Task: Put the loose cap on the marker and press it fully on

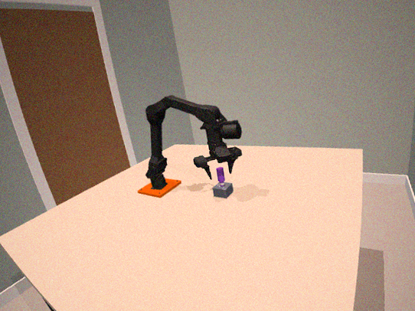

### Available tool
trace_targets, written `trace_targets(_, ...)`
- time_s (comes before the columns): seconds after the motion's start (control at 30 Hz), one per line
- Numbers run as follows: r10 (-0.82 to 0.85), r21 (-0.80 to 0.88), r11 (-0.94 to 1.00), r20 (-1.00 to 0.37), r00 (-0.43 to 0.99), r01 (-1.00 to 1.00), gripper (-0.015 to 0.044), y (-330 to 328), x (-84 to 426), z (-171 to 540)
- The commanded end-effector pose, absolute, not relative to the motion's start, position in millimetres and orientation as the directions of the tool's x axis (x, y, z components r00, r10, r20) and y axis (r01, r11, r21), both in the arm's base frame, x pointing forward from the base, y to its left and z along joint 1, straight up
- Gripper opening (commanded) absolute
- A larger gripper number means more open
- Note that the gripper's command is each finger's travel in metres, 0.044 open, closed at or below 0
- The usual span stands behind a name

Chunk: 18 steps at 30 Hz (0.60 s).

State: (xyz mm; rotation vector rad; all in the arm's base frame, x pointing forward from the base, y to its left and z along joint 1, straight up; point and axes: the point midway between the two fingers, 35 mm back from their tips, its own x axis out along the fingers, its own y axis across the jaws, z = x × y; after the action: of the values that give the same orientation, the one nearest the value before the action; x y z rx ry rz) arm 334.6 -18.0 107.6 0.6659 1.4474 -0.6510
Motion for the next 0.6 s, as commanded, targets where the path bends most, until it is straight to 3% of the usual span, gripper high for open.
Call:
trace_targets(0.0, 0.0, 0.017, 0.663, -1.0, 0.022, 0.748, 0.044, -18.1, 335.4, 115.7)
trace_targets(0.17, 0.0, 0.017, 0.663, -1.0, 0.022, 0.748, 0.044, -18.0, 334.1, 174.2)
trace_targets(0.3, 0.0, 0.017, 0.663, -1.0, 0.022, 0.748, 0.044, -17.9, 332.8, 182.4)
trace_targets(0.4, 0.0, 0.014, 0.761, -1.0, 0.022, 0.649, 0.0361, -17.5, 332.8, 180.4)
trace_targets(0.57, -0.001, 0.005, 0.971, -1.0, 0.023, 0.241, 0.023, -16.1, 332.5, 173.8)
